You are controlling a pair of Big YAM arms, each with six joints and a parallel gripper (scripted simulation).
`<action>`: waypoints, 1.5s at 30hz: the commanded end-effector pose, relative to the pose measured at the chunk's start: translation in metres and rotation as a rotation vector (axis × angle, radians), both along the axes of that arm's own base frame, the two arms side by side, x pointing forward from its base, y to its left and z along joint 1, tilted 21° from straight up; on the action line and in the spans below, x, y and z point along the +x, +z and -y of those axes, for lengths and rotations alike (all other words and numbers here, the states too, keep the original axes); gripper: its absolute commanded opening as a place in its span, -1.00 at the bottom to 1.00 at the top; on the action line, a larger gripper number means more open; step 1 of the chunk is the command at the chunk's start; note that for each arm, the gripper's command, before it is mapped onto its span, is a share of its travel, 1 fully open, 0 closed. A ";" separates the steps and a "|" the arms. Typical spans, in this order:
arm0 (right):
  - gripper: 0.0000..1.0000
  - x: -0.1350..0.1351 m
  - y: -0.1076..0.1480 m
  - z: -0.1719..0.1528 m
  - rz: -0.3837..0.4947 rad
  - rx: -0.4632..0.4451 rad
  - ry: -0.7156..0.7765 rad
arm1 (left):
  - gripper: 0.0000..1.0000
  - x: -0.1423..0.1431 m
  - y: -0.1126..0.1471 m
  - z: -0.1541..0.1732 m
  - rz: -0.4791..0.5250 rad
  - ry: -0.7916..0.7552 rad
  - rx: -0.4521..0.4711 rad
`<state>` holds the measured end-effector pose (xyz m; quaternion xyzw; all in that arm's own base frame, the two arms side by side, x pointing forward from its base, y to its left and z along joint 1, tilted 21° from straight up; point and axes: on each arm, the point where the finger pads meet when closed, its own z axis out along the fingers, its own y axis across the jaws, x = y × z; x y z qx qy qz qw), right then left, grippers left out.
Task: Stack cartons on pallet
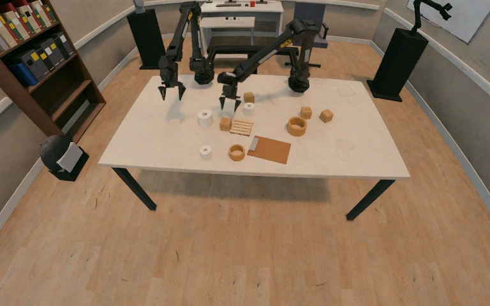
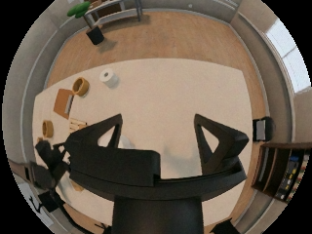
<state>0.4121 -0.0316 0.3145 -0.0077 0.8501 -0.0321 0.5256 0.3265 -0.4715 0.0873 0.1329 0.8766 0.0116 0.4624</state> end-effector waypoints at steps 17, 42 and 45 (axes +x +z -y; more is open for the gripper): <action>1.00 0.006 0.028 -0.001 0.054 -0.019 0.009 | 0.66 0.022 -0.007 0.013 -0.080 0.076 0.014; 1.00 0.006 0.028 -0.001 0.054 -0.019 0.009 | 0.66 0.057 -0.022 0.021 -0.073 0.078 0.005; 1.00 0.006 0.028 -0.001 0.054 -0.019 0.009 | 0.66 0.060 -0.025 0.021 -0.073 0.078 0.005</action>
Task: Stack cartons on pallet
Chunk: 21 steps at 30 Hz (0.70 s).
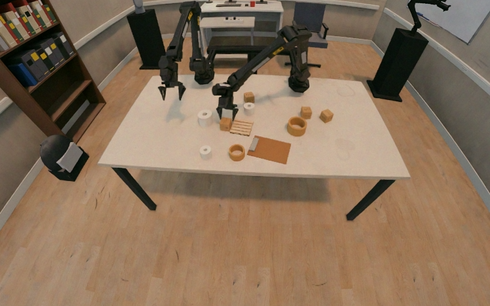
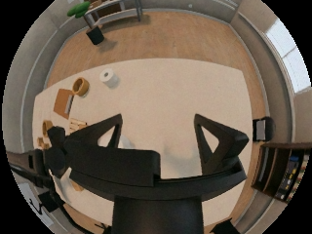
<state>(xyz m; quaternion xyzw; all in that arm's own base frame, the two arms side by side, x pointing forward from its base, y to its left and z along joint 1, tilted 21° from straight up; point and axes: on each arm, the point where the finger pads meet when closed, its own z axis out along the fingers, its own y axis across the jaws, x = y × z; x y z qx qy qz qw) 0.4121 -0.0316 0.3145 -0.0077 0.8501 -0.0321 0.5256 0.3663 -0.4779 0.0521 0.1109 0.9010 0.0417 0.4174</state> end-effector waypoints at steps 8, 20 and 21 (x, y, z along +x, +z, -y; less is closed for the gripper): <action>1.00 0.006 0.028 -0.001 0.054 -0.019 0.009 | 0.66 0.030 0.003 0.015 0.022 0.005 -0.038; 1.00 0.006 0.028 -0.001 0.054 -0.019 0.009 | 0.66 0.041 -0.007 0.015 0.022 0.005 -0.037; 1.00 0.006 0.028 -0.001 0.054 -0.019 0.009 | 0.66 0.042 -0.008 0.015 0.023 0.005 -0.037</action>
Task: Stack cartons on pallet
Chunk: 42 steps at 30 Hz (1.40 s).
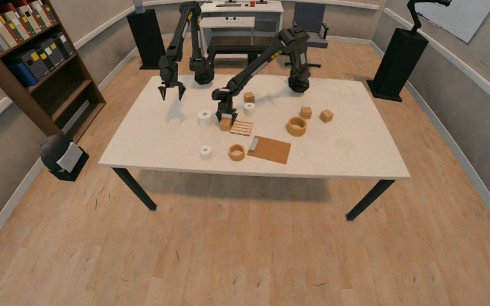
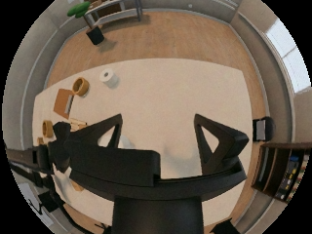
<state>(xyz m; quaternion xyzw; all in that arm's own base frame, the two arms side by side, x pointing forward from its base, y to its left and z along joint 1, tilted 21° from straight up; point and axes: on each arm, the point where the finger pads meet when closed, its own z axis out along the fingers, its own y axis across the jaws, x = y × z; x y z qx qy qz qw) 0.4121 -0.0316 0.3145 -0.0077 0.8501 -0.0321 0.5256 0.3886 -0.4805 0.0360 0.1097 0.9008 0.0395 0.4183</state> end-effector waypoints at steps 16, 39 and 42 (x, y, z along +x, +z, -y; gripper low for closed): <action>1.00 0.006 0.028 -0.001 0.054 -0.019 0.009 | 0.40 0.012 0.007 0.011 0.021 -0.002 -0.041; 1.00 0.006 0.028 -0.001 0.054 -0.019 0.009 | 0.09 -0.006 0.051 0.019 0.032 -0.009 -0.062; 1.00 0.006 0.028 -0.001 0.054 -0.019 0.009 | 0.09 -0.007 0.050 0.019 0.029 -0.008 -0.060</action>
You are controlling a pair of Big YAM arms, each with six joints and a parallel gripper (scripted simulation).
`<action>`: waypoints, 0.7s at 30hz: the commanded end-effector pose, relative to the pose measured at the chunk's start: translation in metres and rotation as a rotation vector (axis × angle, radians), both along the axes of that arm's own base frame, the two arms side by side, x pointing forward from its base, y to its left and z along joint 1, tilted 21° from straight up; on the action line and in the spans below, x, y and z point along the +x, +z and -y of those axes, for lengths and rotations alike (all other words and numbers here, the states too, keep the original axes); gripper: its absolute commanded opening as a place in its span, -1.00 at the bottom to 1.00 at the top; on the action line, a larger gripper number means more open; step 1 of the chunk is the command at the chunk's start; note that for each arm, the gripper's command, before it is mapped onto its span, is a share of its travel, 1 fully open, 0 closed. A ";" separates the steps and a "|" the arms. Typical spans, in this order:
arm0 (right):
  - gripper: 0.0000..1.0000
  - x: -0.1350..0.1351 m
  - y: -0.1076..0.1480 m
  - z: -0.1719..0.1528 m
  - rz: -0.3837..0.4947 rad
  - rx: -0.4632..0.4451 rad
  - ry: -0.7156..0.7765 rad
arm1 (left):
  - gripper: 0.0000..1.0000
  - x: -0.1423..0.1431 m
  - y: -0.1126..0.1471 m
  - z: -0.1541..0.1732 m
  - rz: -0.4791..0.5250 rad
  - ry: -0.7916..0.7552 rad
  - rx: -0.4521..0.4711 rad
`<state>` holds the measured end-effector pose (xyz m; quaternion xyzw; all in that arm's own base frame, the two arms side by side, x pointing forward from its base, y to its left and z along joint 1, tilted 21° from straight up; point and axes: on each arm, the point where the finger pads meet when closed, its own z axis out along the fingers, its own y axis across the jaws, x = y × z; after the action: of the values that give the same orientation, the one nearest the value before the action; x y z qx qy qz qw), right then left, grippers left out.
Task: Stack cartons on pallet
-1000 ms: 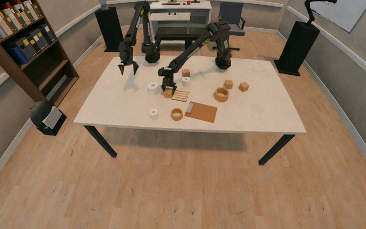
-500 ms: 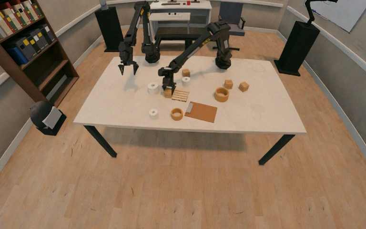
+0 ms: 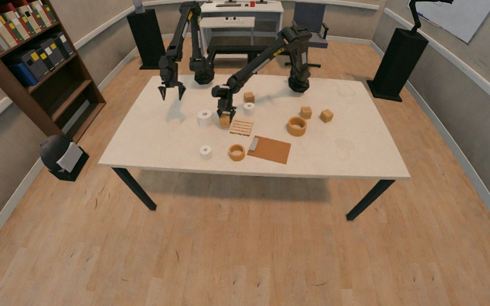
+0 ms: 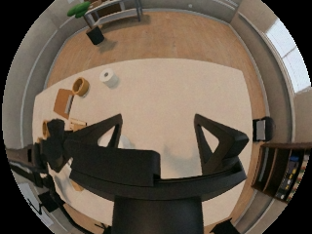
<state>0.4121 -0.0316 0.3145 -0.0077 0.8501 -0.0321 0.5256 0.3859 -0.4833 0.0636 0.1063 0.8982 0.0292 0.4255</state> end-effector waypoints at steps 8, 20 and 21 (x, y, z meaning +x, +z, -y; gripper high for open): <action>1.00 0.006 0.028 -0.001 0.054 -0.019 0.009 | 0.09 -0.010 0.033 0.017 0.016 -0.013 -0.025; 1.00 0.006 0.028 -0.001 0.054 -0.019 0.009 | 0.09 -0.060 0.130 -0.013 0.004 0.016 -0.055; 1.00 0.006 0.028 -0.001 0.054 -0.019 0.009 | 0.09 -0.069 0.147 -0.019 0.004 0.016 -0.055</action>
<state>0.4121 -0.0316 0.3145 -0.0077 0.8501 -0.0321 0.5256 0.3473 -0.4635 0.1395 0.1029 0.9023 0.0392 0.4167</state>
